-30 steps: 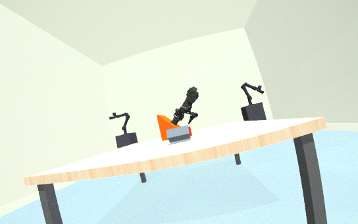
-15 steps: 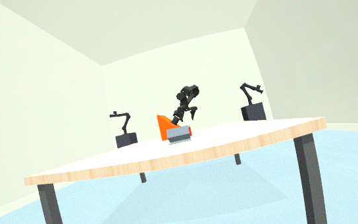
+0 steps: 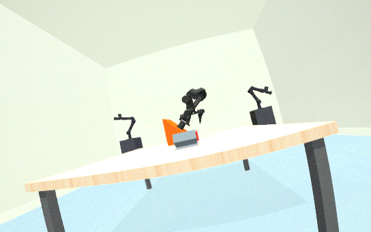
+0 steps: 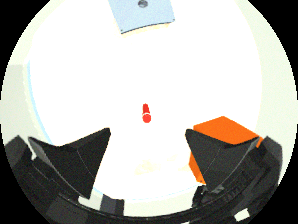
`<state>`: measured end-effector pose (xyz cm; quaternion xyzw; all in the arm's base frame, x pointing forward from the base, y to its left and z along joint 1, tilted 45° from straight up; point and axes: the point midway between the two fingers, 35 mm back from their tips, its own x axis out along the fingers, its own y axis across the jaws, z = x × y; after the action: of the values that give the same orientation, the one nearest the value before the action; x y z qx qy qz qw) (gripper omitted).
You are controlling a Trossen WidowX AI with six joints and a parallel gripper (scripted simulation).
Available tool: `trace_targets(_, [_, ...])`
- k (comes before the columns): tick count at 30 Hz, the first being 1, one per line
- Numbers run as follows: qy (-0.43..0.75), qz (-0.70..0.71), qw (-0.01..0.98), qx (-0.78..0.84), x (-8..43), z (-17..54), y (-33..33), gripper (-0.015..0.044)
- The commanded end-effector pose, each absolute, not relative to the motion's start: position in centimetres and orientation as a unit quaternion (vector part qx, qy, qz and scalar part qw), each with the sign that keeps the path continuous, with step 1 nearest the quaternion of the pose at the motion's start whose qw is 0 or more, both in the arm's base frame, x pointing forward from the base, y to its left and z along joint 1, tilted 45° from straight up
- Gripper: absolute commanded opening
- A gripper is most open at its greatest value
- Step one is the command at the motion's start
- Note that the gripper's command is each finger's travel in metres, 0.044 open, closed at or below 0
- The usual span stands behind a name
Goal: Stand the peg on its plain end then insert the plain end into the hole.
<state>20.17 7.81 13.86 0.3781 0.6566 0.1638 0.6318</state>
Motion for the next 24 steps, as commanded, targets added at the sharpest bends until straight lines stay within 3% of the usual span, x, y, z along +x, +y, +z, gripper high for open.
trace_targets(1, [0.648, 0.194, 0.648, 0.350, 20.19, 13.85, 7.88, 0.0440])
trace_targets(24, [0.563, 0.375, 0.722, 0.146, 20.23, 13.59, 8.13, 0.0440])
